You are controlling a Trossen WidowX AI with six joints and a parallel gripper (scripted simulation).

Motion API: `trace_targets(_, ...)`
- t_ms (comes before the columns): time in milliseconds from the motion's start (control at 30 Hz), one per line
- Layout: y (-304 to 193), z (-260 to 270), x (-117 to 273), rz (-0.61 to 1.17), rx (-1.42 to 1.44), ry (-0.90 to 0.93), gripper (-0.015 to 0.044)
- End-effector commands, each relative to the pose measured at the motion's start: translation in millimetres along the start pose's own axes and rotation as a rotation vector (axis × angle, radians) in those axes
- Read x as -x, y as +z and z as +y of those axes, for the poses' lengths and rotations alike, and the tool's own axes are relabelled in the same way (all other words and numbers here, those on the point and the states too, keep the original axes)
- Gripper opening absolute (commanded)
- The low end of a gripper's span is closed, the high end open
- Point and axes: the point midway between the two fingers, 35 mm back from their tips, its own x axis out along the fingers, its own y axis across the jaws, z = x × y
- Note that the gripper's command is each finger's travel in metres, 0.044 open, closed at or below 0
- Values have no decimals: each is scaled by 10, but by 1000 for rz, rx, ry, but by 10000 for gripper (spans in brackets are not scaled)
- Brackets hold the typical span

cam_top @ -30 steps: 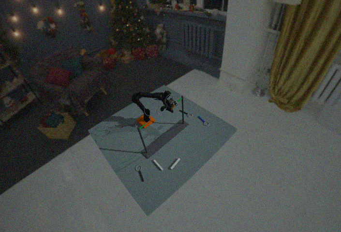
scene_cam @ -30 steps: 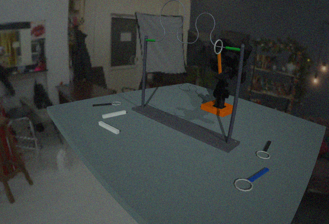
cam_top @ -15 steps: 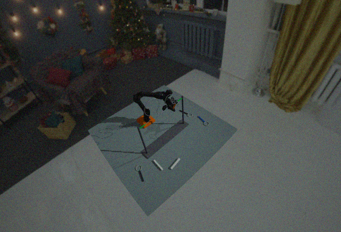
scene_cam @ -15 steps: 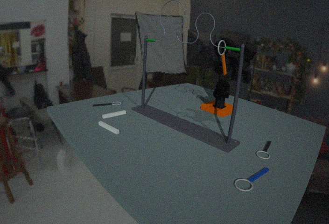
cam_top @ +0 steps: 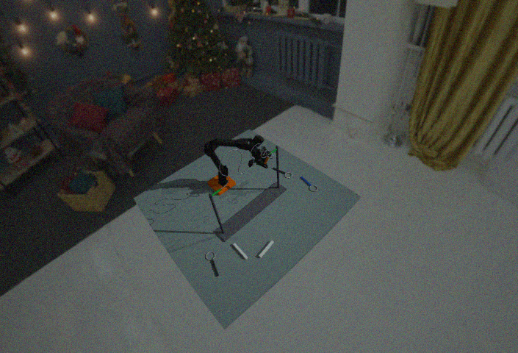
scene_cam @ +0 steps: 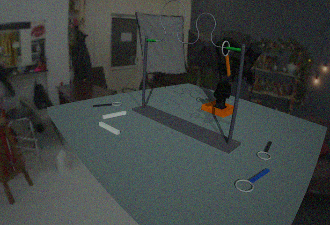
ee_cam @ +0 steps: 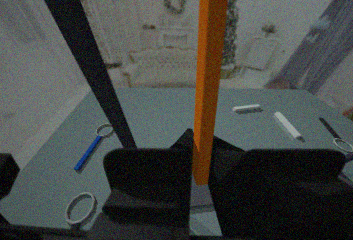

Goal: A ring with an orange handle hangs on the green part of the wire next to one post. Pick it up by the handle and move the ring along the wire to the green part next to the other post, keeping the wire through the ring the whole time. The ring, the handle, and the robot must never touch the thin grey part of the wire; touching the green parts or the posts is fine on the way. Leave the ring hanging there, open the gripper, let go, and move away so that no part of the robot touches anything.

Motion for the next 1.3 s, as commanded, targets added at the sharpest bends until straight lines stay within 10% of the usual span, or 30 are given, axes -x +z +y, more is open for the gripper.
trace_targets(0, 21, 41, 11, -5, -6, -2, -150)
trace_targets(1267, -164, 204, -55, -7, -8, -2, -150)
